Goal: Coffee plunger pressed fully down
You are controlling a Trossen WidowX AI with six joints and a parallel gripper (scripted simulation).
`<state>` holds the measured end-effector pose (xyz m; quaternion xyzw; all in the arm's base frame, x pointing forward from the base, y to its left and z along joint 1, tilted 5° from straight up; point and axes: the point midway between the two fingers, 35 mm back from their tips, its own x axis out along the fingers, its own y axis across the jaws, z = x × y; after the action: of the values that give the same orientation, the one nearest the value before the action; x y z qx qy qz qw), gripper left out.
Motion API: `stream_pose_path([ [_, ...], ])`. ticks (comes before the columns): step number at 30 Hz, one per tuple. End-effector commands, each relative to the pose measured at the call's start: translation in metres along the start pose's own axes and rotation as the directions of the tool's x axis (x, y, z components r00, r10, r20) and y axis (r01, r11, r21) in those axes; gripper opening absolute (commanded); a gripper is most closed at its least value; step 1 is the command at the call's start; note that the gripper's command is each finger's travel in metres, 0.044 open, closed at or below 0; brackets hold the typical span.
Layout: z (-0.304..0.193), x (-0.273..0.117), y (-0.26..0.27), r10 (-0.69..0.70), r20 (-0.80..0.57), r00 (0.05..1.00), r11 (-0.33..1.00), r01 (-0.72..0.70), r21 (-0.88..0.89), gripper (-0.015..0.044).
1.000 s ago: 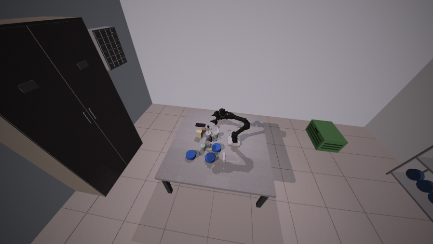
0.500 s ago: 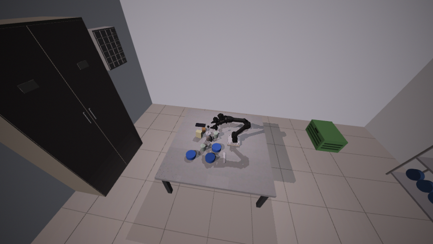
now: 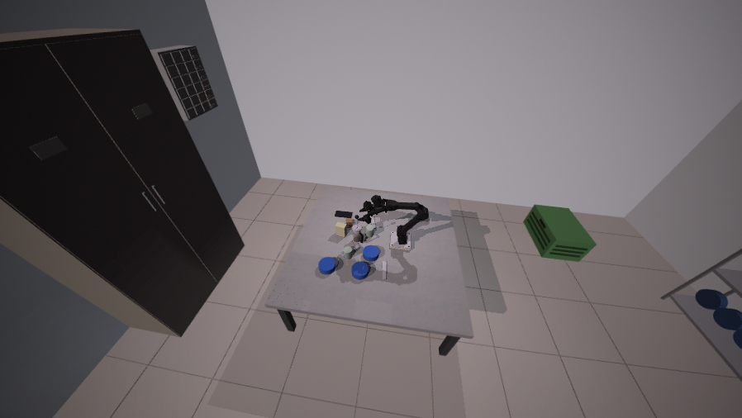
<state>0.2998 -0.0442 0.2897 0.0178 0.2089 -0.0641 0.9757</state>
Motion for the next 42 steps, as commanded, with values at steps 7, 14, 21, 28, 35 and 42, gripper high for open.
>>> stream_pose_path([
  [7,-0.001,0.016,0.001,0.003,-0.002,1.0,1.0,-0.003,0.004,0.044],
  [14,-0.002,0.023,0.001,0.003,-0.002,1.0,1.0,-0.003,0.004,0.0414],
  [21,-0.002,0.023,0.001,0.003,-0.002,1.0,1.0,-0.003,0.004,0.023],
  [28,-0.002,0.023,0.001,0.003,-0.002,1.0,1.0,-0.003,0.004,0.0121],
  [35,-0.002,0.024,0.001,0.003,-0.002,1.0,1.0,-0.003,0.004,0.0121],
  [42,-0.009,0.029,0.001,0.003,-0.001,1.0,1.0,-0.003,0.004,0.0121],
])
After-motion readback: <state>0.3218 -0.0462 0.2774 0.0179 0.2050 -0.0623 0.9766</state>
